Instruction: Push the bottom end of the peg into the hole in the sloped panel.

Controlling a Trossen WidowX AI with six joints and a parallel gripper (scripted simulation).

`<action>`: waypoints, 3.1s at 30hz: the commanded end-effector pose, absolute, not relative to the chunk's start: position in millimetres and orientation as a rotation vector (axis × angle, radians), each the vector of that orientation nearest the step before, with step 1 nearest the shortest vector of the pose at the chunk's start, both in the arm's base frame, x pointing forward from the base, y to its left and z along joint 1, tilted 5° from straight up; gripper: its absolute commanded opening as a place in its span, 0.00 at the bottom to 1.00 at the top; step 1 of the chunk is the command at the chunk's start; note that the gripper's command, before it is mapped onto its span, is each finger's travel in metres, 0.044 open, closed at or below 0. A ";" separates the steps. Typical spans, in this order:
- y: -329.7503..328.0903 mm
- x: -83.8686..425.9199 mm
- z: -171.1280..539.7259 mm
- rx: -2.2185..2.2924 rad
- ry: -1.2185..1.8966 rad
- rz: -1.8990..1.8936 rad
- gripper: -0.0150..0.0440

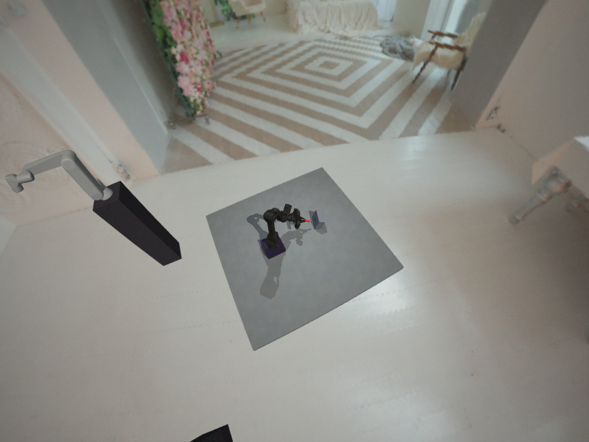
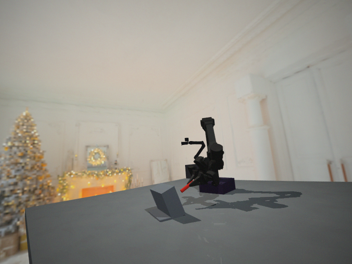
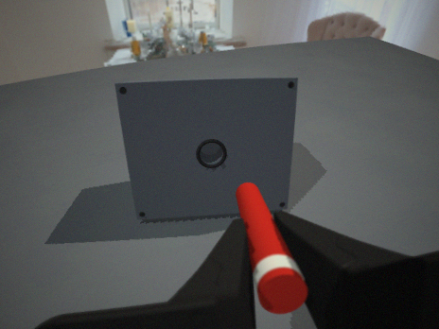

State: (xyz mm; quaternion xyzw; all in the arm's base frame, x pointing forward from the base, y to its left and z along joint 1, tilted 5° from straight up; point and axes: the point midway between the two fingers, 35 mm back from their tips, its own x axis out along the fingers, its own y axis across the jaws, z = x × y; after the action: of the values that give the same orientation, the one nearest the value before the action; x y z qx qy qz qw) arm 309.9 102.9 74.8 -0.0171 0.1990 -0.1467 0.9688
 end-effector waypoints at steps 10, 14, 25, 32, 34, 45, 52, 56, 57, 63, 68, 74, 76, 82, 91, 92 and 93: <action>111.9 297.5 77.1 0.018 0.341 -0.283 0.25; 114.5 293.9 78.1 0.034 0.323 -0.278 0.25; 115.2 300.4 76.7 0.051 0.310 -0.274 0.25; 114.8 307.4 75.2 0.062 0.302 -0.271 0.25; 114.6 309.4 74.7 0.065 0.299 -0.271 0.25; 113.0 319.8 72.4 0.080 0.283 -0.266 0.25; 111.4 326.1 70.9 0.089 0.271 -0.263 0.25; 110.9 327.6 70.5 0.091 0.268 -0.262 0.25; 110.8 328.1 70.4 0.091 0.267 -0.262 0.25; 109.5 331.7 69.1 0.094 0.258 -0.260 0.25; 108.8 333.2 68.2 0.095 0.253 -0.259 0.25; 108.0 336.3 68.1 0.098 0.252 -0.260 0.25; 107.4 338.7 68.0 0.100 0.252 -0.260 0.25; 105.4 346.2 66.6 0.103 0.250 -0.261 0.25; 103.0 354.8 62.5 0.103 0.249 -0.261 0.25; 102.9 355.4 62.2 0.103 0.249 -0.261 0.25; 102.8 355.6 62.1 0.103 0.249 -0.261 0.25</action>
State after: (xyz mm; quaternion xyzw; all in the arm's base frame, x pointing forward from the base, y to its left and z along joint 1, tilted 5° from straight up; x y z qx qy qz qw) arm 352.6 103.2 66.0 0.0549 0.1210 -0.1299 0.9826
